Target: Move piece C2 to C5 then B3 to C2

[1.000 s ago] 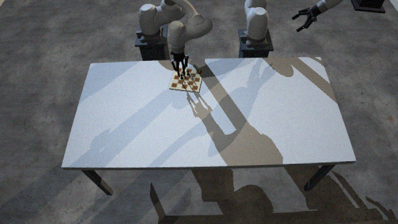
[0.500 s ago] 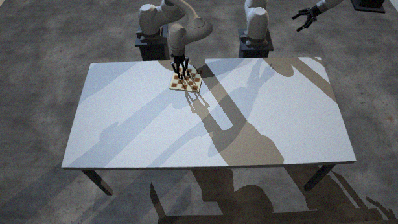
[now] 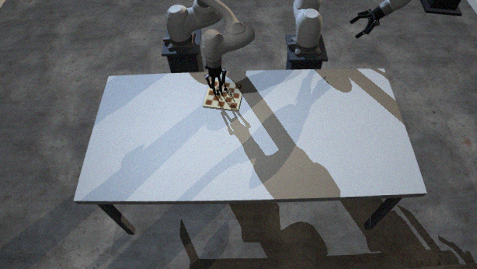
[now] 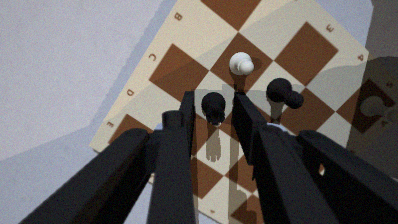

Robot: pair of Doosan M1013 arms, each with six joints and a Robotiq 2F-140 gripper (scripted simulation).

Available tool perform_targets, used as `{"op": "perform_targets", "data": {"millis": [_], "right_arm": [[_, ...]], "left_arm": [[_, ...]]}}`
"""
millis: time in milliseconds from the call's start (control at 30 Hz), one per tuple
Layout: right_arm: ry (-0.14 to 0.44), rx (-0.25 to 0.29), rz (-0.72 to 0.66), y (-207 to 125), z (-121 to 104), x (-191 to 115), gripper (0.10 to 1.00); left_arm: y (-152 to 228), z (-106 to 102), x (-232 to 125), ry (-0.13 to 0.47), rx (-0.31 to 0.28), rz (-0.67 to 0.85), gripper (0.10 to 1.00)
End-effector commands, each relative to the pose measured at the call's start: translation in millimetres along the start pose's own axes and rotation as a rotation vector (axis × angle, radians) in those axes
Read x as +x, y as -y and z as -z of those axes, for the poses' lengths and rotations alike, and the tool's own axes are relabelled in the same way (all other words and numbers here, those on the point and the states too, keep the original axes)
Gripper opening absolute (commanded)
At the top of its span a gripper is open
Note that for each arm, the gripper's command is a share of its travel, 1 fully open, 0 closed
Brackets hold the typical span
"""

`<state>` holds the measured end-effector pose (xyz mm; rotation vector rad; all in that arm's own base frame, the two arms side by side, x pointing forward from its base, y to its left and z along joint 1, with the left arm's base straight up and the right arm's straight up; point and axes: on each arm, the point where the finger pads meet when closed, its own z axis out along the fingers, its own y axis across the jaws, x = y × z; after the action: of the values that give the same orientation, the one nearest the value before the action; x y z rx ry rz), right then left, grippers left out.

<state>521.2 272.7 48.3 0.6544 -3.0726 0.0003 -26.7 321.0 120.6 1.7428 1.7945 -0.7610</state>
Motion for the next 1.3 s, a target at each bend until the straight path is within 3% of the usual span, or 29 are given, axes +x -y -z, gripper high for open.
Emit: {"op": "perform_targets", "data": {"millis": [0, 900, 933, 1267], "right_arm": [[0.001, 0.000, 0.000, -0.1, 0.7, -0.5, 0.299], [0.001, 0.000, 0.000, -0.1, 0.7, -0.5, 0.299], [0.001, 0.000, 0.000, -0.1, 0.7, -0.5, 0.099], [0.001, 0.000, 0.000, -0.1, 0.7, -0.5, 0.099]], "left_arm": [[0.1, 0.5, 0.0, -0.001, 0.000, 0.000, 1.000], [0.1, 0.5, 0.0, -0.001, 0.000, 0.000, 1.000], [0.1, 0.5, 0.0, -0.001, 0.000, 0.000, 1.000], [0.1, 0.5, 0.0, -0.001, 0.000, 0.000, 1.000]]}}
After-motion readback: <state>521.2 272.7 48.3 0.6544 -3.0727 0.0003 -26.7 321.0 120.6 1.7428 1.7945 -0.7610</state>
